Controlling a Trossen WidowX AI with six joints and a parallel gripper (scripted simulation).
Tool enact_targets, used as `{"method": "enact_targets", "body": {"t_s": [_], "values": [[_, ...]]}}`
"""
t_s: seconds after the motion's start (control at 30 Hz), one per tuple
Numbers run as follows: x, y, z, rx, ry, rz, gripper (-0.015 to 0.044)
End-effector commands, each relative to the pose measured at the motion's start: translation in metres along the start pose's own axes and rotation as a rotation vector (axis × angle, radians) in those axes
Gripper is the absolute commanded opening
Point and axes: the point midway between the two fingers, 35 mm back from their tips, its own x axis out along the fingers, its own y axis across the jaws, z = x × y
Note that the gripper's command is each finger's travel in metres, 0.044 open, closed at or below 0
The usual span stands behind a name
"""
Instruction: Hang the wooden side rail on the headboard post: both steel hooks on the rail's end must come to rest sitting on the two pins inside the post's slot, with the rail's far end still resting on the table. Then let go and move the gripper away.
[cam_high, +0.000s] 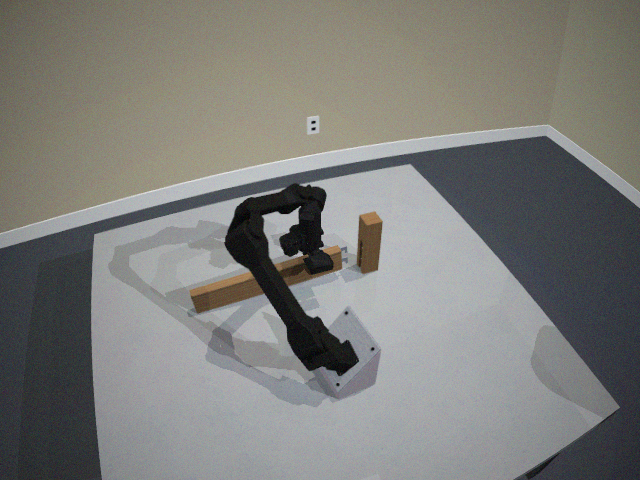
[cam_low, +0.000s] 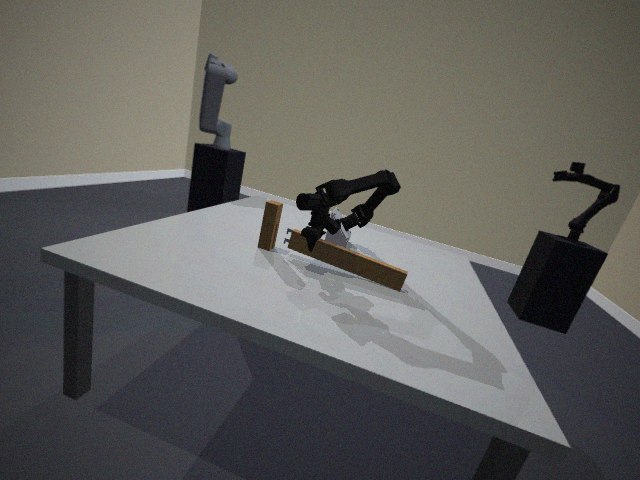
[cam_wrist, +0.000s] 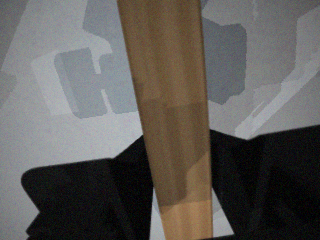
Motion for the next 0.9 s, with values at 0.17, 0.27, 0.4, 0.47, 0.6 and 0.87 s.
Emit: {"method": "enact_targets", "body": {"t_s": [0.17,0.27,0.4,0.47,0.6,0.87], "values": [[-0.0033,-0.001,-0.0039,0.001,0.004,-0.008,0.0],[-0.0035,-0.0011,-0.0042,0.001,0.004,-0.008,0.0],[-0.004,-0.0007,-0.0046,0.001,0.004,-0.008,0.0],[-0.004,-0.0005,-0.0048,0.001,0.004,-0.008,0.0],[-0.0035,-0.0001,-0.0053,0.001,0.004,-0.008,0.0],[-0.0029,-0.0004,-0.0061,0.001,0.004,-0.008,0.0]]}}
